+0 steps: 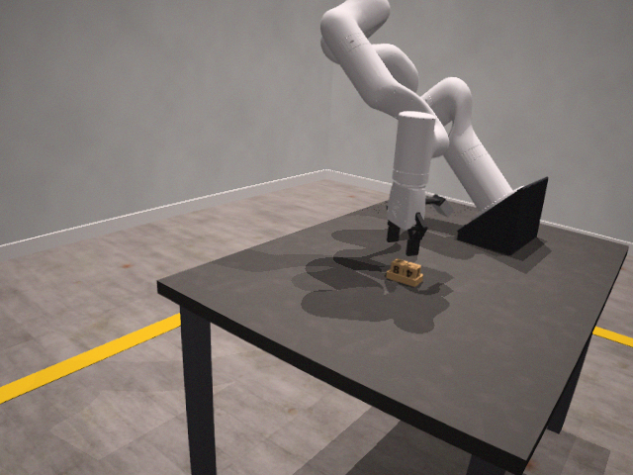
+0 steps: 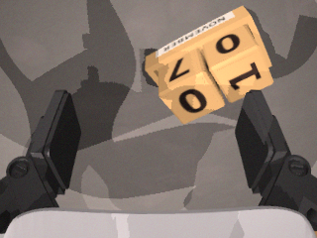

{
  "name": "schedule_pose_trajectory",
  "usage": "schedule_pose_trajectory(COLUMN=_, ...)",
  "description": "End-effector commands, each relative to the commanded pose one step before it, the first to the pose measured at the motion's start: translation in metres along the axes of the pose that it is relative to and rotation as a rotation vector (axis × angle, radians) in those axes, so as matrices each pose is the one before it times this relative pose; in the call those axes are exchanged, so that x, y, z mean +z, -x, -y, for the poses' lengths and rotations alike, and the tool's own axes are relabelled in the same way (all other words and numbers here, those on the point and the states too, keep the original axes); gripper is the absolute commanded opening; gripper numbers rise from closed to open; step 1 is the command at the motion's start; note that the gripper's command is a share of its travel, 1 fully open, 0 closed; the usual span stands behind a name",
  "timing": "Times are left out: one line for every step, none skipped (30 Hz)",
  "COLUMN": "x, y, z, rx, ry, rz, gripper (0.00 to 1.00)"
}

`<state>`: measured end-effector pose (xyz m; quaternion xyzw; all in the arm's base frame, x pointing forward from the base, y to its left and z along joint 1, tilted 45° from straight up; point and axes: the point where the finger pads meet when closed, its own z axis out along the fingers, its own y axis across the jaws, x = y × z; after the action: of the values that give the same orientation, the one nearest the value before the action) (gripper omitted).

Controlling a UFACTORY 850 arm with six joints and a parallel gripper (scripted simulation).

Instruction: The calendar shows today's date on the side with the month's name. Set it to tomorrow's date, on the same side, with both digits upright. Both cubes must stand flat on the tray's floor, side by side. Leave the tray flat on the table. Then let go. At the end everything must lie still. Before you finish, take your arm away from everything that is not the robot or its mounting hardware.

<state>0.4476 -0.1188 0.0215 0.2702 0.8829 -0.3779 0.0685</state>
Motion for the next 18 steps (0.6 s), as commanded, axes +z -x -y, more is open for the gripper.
schedule_pose_trajectory(x=-0.00298, y=0.00944, z=-0.00826, rx=0.00058, ry=0.00065, rz=0.00061, gripper=1.0)
schedule_pose_trajectory(x=-0.00016, y=0.00057, z=-0.00051, rx=0.0, ry=0.0, rz=0.0, gripper=1.0)
schedule_pose_trajectory(x=-0.00003, y=0.0001, z=-0.00009, rx=0.0, ry=0.0, rz=0.0, gripper=1.0)
schedule_pose_trajectory(x=0.0, y=0.0, z=0.0, rx=0.0, ry=0.0, rz=0.0, gripper=1.0)
schedule_pose_trajectory(x=0.0, y=0.0, z=0.0, rx=0.0, ry=0.0, rz=0.0, gripper=1.0)
schedule_pose_trajectory(x=0.0, y=0.0, z=0.0, rx=0.0, ry=0.0, rz=0.0, gripper=1.0)
schedule_pose_trajectory(x=0.0, y=0.0, z=0.0, rx=0.0, ry=0.0, rz=0.0, gripper=1.0)
schedule_pose_trajectory(x=0.0, y=0.0, z=0.0, rx=0.0, ry=0.0, rz=0.0, gripper=1.0)
schedule_pose_trajectory(x=0.0, y=0.0, z=0.0, rx=0.0, ry=0.0, rz=0.0, gripper=1.0)
schedule_pose_trajectory(x=0.0, y=0.0, z=0.0, rx=0.0, ry=0.0, rz=0.0, gripper=1.0)
schedule_pose_trajectory(x=0.0, y=0.0, z=0.0, rx=0.0, ry=0.0, rz=0.0, gripper=1.0)
schedule_pose_trajectory(x=0.0, y=0.0, z=0.0, rx=0.0, ry=0.0, rz=0.0, gripper=1.0)
schedule_pose_trajectory(x=0.0, y=0.0, z=0.0, rx=0.0, ry=0.0, rz=0.0, gripper=1.0)
schedule_pose_trajectory(x=0.0, y=0.0, z=0.0, rx=0.0, ry=0.0, rz=0.0, gripper=1.0)
schedule_pose_trajectory(x=0.0, y=0.0, z=0.0, rx=0.0, ry=0.0, rz=0.0, gripper=1.0)
schedule_pose_trajectory(x=0.0, y=0.0, z=0.0, rx=0.0, ry=0.0, rz=0.0, gripper=1.0)
schedule_pose_trajectory(x=0.0, y=0.0, z=0.0, rx=0.0, ry=0.0, rz=0.0, gripper=1.0)
schedule_pose_trajectory(x=0.0, y=0.0, z=0.0, rx=0.0, ry=0.0, rz=0.0, gripper=1.0)
